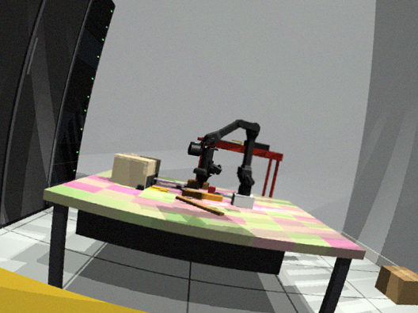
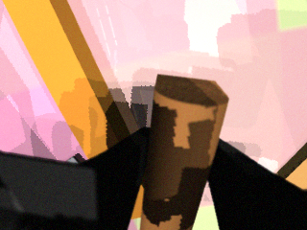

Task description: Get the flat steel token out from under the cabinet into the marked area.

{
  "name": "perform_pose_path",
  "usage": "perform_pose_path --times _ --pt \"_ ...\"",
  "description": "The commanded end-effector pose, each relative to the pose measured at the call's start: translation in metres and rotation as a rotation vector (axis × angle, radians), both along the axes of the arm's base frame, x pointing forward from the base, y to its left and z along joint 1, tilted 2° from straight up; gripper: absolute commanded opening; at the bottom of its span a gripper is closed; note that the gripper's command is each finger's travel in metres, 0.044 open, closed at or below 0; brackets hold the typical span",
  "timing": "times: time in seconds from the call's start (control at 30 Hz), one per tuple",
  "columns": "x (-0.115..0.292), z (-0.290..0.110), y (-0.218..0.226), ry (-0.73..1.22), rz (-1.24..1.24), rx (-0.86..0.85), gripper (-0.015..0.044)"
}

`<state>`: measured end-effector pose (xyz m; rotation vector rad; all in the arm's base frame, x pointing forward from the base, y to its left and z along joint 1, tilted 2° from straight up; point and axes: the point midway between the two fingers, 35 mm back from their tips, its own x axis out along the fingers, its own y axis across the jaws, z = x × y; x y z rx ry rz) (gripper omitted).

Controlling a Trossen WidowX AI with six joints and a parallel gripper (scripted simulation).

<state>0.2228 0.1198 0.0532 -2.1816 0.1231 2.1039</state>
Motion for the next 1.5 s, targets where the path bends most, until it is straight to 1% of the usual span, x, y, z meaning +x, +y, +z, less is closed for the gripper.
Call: perform_pose_path --times 0.0,1.27,1.47 --pt "0.002 -0.003 0.006 -0.020 -0.003 0.000 0.0000" --pt "-0.008 -0.046 0.055 -0.019 -0.003 0.005 0.0000" --pt "-0.011 -0.047 0.052 0.003 0.003 0.001 0.0157"
